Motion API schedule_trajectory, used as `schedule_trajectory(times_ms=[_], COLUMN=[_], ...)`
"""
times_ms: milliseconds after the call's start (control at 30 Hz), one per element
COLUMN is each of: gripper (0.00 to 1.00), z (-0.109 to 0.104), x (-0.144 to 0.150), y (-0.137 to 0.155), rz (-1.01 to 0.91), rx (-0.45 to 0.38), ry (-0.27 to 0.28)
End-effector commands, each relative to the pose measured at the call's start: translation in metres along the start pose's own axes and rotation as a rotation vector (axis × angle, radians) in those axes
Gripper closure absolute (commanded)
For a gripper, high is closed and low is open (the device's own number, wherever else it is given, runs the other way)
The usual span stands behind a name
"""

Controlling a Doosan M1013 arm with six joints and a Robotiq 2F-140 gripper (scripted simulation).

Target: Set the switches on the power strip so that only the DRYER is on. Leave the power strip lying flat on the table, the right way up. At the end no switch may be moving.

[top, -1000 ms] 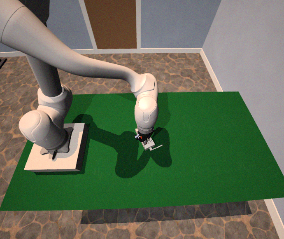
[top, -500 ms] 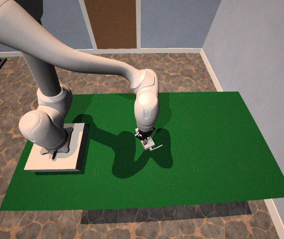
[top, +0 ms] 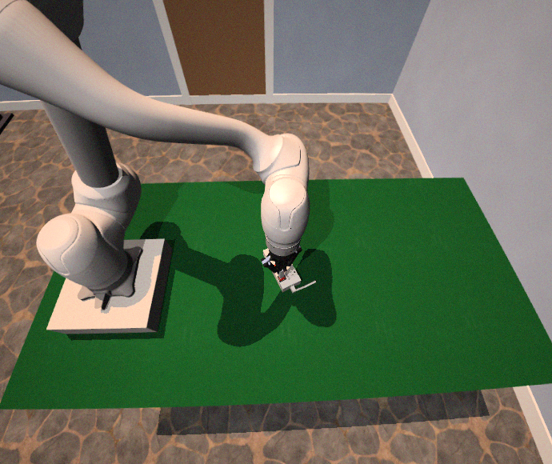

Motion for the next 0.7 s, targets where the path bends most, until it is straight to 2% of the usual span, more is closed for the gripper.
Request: schedule_trajectory(times_ms=[0, 33, 333, 667], gripper=[1.00, 0.00, 0.00, 0.00], z=[0.000, 0.000, -0.009, -0.055], x=[0.000, 0.000, 0.000, 0.000], y=[0.000, 0.000, 0.000, 0.000], rz=[0.000, 0.000, 0.000, 0.000], rx=[0.000, 0.000, 0.000, 0.000], ry=[0.000, 0.000, 0.000, 0.000])
Point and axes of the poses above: the point where the finger pads meet when closed, its own z axis out along the fingers, its own x axis across the jaws, y = z × x, the point moved 3 cm from there along -z, back along the fingers, and after that the axes turned 11 degrees about z, right-handed, at the moved point
